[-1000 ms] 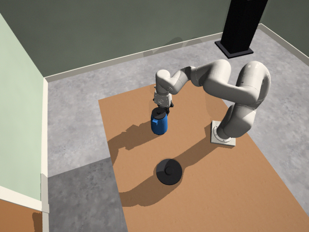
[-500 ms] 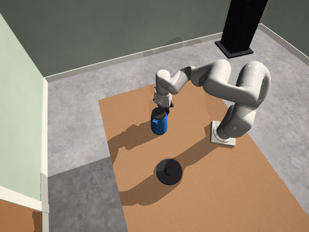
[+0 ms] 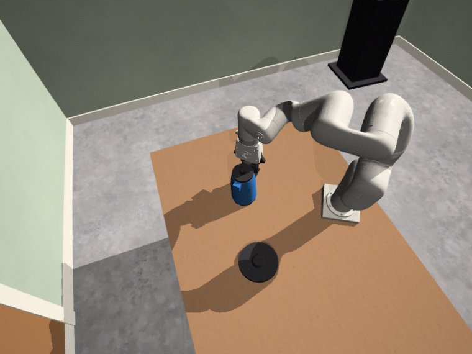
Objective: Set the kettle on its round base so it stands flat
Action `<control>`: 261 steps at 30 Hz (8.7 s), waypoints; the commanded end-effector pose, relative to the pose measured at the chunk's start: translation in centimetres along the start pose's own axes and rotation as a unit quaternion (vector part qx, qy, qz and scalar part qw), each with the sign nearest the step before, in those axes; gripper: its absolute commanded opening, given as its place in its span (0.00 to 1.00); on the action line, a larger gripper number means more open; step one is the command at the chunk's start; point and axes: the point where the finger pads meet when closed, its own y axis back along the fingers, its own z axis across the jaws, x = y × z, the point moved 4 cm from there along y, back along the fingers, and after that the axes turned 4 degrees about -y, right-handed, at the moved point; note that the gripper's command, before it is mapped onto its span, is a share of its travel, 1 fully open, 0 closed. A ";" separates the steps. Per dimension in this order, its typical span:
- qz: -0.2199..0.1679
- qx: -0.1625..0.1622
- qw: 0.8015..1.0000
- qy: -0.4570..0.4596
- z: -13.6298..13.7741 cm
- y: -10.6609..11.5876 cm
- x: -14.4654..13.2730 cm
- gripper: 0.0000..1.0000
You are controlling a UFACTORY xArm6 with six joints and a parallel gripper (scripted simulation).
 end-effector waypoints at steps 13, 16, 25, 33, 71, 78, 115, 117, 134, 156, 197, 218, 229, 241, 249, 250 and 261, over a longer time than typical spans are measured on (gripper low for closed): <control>0.000 0.004 1.000 0.000 -0.2 2.3 0.0 0.00; 0.000 0.004 1.000 0.000 -0.2 2.9 0.0 0.00; 0.000 0.004 1.000 0.000 -0.2 4.2 0.0 0.00; 0.000 0.004 1.000 0.000 -0.2 4.6 0.0 0.00; 0.000 0.004 1.000 0.000 -0.2 4.7 0.0 0.00; 0.000 0.004 1.000 0.000 -0.2 4.7 0.0 0.00; 0.000 0.004 1.000 0.000 2.0 4.7 -2.7 0.00; 0.000 0.004 1.000 0.000 2.3 4.7 -3.1 0.00; 0.000 0.004 1.000 0.000 5.3 4.7 -6.7 0.00; 0.000 0.004 1.000 0.000 9.8 4.7 -12.3 0.00; 0.000 0.004 1.000 0.000 16.7 4.8 -20.7 0.00; 0.000 0.004 1.000 0.000 18.3 4.8 -22.7 0.00; 0.000 0.004 1.000 0.000 18.8 4.8 -23.2 0.00; 0.000 0.004 1.000 0.000 18.9 4.8 -23.3 0.00; 0.000 0.004 1.000 0.000 18.9 4.8 -23.3 0.00; 0.000 0.004 1.000 0.000 18.9 4.8 -23.3 0.00; 0.000 0.004 1.000 0.000 18.9 4.8 -23.3 0.00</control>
